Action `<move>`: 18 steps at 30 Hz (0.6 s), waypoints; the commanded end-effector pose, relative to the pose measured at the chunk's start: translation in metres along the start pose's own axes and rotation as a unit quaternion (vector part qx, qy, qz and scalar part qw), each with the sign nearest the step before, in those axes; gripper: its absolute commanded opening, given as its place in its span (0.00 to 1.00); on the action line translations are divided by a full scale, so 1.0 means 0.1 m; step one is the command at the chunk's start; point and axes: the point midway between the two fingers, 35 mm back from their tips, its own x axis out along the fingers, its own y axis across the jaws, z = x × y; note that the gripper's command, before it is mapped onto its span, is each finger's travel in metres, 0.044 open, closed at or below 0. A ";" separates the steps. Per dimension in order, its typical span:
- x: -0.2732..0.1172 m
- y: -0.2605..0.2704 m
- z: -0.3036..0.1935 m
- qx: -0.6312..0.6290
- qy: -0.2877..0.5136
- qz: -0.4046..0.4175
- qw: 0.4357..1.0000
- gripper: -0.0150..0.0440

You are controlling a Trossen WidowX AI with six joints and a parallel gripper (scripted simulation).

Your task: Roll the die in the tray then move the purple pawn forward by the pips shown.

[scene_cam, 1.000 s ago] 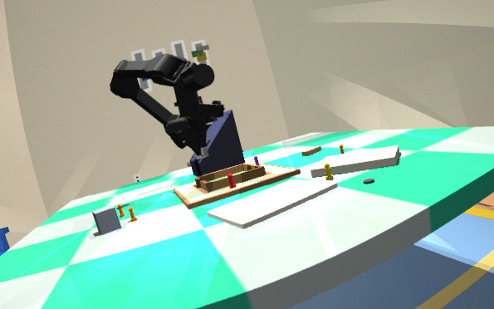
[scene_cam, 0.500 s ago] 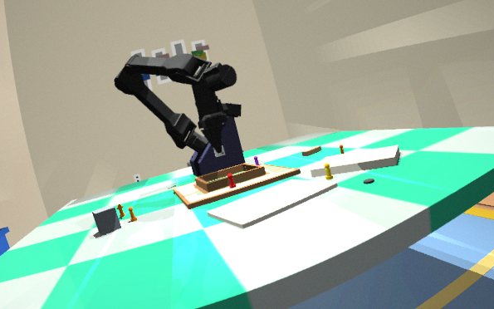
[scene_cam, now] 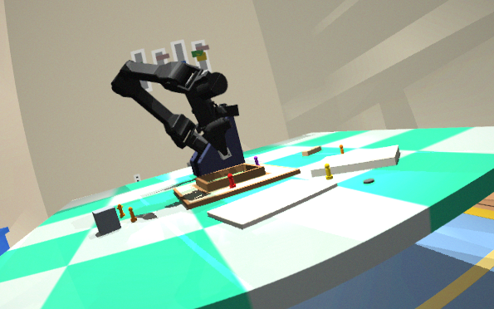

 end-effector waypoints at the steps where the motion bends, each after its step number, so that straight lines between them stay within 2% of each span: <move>1: 0.03 0.03 0.01 -0.004 -0.061 0.011 0.998 0.25; 9: 0.06 0.04 0.02 -0.010 -0.190 0.007 0.982 0.25; 18: 0.07 0.04 0.01 -0.019 -0.312 -0.039 0.949 0.25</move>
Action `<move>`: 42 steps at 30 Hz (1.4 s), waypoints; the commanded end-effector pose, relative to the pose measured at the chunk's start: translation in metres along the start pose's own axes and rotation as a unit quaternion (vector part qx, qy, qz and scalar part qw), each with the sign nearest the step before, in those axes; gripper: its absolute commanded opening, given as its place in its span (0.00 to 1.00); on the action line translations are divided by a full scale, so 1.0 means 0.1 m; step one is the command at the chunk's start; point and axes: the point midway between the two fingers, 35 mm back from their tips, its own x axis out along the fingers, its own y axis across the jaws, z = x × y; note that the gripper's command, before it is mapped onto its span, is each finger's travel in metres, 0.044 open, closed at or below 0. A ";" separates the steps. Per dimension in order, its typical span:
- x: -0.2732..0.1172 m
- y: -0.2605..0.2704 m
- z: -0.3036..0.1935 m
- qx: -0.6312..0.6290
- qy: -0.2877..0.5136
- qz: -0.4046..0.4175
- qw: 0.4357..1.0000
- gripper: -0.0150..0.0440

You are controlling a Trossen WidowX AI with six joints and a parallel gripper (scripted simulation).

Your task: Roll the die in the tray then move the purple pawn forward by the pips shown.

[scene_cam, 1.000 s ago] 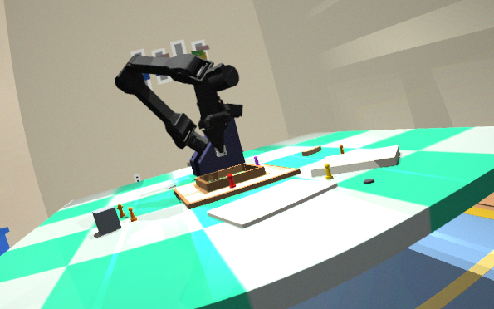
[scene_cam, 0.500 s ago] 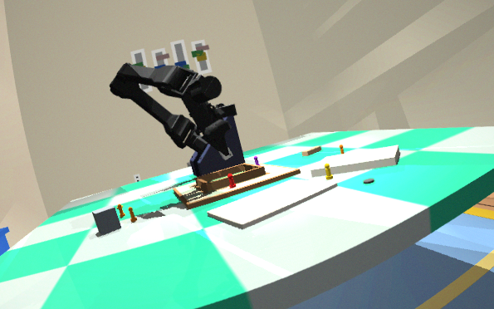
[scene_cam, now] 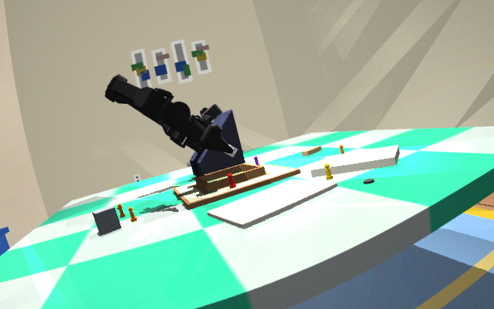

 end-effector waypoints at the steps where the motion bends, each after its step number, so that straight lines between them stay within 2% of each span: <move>1: -0.01 0.00 0.01 -0.011 -0.037 -0.019 0.999 0.25; 4: -0.09 -0.03 0.02 -0.011 -0.037 -0.019 0.999 0.25; 9: -0.49 -0.12 0.07 -0.011 -0.037 -0.019 0.999 0.25; 29: -0.46 -0.10 0.06 -0.011 -0.035 -0.019 0.999 0.25; 37: -0.46 -0.10 0.06 -0.011 -0.035 -0.019 0.999 0.61; 42: -0.75 -0.08 0.35 -0.011 -0.038 -0.019 0.999 0.83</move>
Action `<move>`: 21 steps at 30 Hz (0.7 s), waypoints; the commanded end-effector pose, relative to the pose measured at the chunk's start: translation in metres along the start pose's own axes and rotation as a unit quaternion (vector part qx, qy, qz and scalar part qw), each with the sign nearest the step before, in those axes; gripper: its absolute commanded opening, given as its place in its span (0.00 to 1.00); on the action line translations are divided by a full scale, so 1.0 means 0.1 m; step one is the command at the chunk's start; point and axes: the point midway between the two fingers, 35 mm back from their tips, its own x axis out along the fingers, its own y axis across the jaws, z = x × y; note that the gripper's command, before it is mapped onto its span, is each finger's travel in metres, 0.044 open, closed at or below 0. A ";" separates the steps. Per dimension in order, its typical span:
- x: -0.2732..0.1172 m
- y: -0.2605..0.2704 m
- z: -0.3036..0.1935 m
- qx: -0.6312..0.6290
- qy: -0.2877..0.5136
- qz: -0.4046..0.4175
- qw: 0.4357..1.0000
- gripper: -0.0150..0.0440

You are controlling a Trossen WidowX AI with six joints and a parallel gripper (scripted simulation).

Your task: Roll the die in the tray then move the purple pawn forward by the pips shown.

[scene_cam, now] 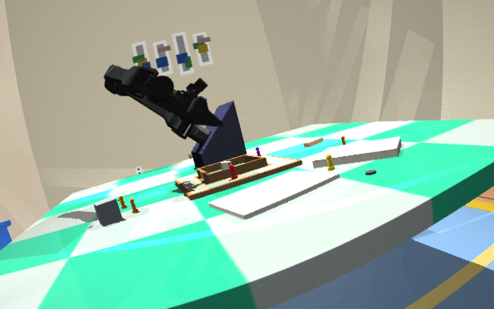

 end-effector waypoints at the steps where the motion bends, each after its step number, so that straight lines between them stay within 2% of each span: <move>1: -0.16 -0.02 0.16 -0.002 -0.002 -0.009 1.000 0.88; 4: -0.14 -0.02 0.15 0.000 0.006 -0.005 1.000 1.00; 5: -0.08 0.00 0.14 0.005 0.030 0.005 1.000 1.00; 9: 0.21 0.04 0.01 0.023 0.234 0.038 0.971 1.00; 11: 0.29 0.01 -0.02 0.015 0.339 0.019 0.941 1.00; 13: 0.32 -0.02 -0.01 0.003 0.402 -0.005 0.916 1.00; 17: 0.32 -0.03 -0.01 0.002 0.410 -0.009 0.912 1.00; 18: 0.34 0.02 -0.01 0.003 0.371 0.014 0.928 1.00; 19: 0.34 0.02 -0.01 0.003 0.371 0.014 0.928 1.00; 21: 0.39 0.04 0.03 0.024 0.372 0.005 0.928 0.91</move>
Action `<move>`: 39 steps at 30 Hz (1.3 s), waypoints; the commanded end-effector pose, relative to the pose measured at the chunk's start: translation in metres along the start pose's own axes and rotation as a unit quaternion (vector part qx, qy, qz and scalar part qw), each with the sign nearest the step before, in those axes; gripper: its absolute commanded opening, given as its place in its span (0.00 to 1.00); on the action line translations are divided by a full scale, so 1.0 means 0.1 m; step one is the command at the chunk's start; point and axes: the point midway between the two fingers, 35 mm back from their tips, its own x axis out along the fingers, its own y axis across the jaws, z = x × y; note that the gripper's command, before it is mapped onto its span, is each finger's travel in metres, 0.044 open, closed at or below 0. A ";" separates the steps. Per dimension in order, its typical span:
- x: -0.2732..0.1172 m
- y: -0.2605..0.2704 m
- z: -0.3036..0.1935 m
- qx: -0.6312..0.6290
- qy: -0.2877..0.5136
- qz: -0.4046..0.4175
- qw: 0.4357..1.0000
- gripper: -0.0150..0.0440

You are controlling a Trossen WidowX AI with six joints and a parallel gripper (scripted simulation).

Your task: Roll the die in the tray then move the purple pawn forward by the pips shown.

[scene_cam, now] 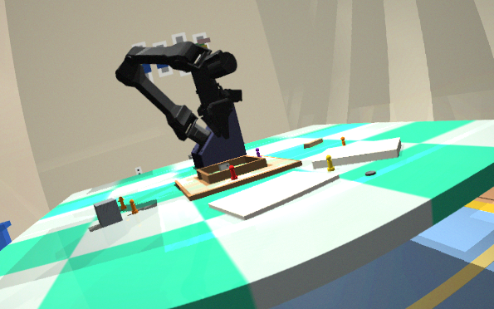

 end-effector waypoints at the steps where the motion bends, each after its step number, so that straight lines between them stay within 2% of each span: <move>1: 0.03 0.05 0.13 0.046 -0.001 0.000 0.999 0.87; 7: 0.18 0.33 0.65 0.252 0.010 -0.010 0.968 0.60; 14: 0.38 0.70 1.06 0.459 0.021 -0.033 0.888 0.59; 28: 0.38 0.68 1.07 0.464 0.022 -0.034 0.885 0.59; 39: 0.59 0.67 1.05 0.464 0.022 -0.034 0.885 0.59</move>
